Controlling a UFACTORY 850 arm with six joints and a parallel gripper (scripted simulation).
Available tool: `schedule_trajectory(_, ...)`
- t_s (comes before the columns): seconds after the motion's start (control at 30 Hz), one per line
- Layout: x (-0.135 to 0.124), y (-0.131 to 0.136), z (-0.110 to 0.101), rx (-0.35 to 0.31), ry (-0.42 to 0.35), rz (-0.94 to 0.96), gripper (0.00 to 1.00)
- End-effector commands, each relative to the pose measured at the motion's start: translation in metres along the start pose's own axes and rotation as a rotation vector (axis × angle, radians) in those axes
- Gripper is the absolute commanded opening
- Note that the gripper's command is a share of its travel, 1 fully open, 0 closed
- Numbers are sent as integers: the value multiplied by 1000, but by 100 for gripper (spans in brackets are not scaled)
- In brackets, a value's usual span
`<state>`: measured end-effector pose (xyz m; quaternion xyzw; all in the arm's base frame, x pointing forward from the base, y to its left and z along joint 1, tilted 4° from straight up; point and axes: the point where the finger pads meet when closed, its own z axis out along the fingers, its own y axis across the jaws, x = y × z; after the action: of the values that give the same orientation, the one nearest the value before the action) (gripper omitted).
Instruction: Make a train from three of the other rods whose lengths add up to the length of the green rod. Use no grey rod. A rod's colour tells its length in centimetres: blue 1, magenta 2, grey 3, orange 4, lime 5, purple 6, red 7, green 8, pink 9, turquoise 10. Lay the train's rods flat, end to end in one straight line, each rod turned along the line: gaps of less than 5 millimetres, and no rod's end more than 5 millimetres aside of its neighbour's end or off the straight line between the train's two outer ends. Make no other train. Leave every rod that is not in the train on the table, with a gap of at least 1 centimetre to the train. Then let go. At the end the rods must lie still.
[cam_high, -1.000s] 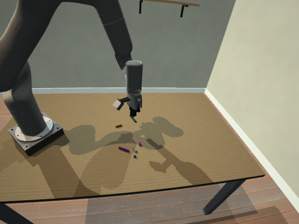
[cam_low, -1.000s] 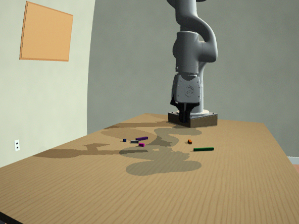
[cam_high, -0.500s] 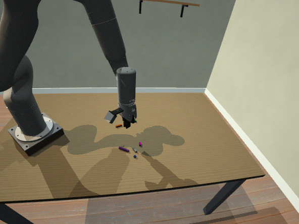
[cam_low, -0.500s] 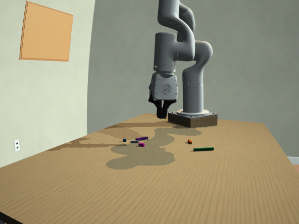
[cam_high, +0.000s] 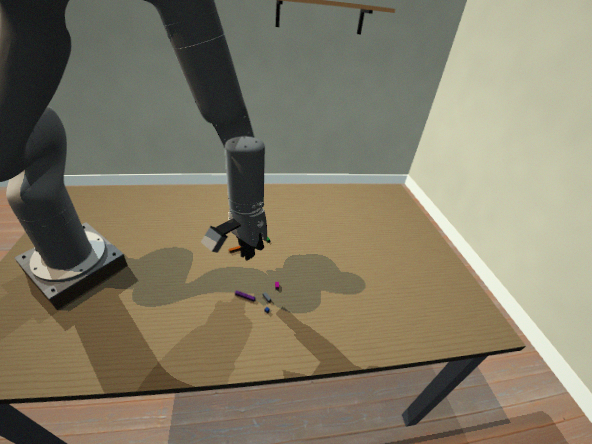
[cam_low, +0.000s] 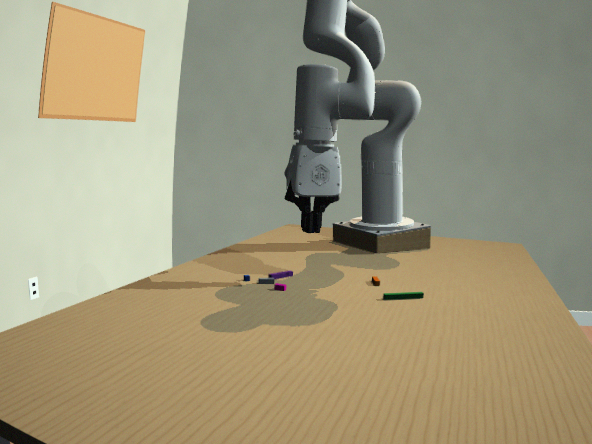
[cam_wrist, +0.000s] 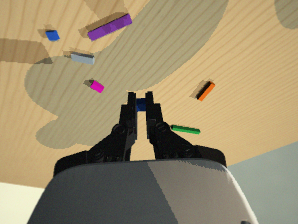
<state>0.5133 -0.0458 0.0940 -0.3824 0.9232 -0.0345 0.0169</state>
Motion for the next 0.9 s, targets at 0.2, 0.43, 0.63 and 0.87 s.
schedule_trajectory(0.2,0,-1,9,-1,-2,0,4)
schedule_trajectory(0.43,0,-1,31,-1,-2,0,4)
schedule_trajectory(0.63,-1,-2,59,-1,-2,0,4)
schedule_trajectory(0.87,-1,-2,77,-1,-2,0,4)
